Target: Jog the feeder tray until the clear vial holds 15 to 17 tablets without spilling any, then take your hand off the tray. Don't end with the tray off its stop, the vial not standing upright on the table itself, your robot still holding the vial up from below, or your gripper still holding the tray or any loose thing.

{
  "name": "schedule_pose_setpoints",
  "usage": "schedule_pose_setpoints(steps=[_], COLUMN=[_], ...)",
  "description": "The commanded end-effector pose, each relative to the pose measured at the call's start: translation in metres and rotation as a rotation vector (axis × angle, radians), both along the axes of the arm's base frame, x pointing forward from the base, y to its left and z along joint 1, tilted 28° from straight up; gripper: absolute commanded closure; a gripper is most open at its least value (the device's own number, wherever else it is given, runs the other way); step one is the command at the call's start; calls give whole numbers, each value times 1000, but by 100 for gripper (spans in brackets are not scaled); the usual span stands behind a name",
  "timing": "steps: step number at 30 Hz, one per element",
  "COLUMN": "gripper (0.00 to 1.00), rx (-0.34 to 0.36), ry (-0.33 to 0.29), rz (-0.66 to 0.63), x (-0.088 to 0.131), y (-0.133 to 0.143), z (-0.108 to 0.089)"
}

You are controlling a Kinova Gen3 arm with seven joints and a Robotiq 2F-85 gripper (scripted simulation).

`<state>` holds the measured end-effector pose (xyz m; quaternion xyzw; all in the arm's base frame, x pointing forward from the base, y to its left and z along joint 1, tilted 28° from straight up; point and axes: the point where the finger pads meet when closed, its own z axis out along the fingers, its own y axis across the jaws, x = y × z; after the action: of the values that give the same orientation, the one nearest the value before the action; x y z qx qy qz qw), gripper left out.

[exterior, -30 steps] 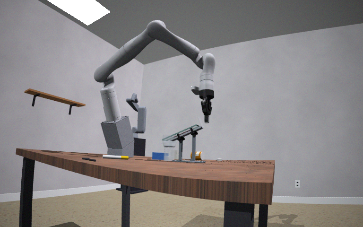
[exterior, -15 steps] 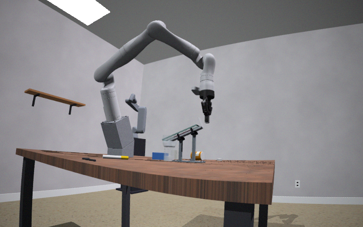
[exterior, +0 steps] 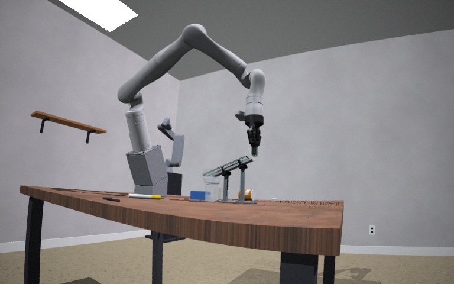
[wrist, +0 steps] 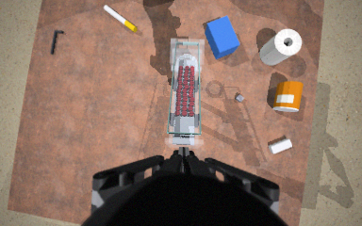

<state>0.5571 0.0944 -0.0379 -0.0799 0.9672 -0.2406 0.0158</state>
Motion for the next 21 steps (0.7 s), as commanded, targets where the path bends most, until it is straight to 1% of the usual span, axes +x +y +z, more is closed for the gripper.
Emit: schedule_pose_setpoints(steps=[1, 9, 12, 14, 21], gripper=[100, 100, 100, 100, 100], rx=[-2, -2, -2, -2, -2], ry=[3, 3, 3, 3, 3], rz=[0, 0, 0, 0, 0], x=[-2, -1, 5, 5, 19], y=[-1, 0, 2, 2, 7], z=[1, 1, 3, 3, 8])
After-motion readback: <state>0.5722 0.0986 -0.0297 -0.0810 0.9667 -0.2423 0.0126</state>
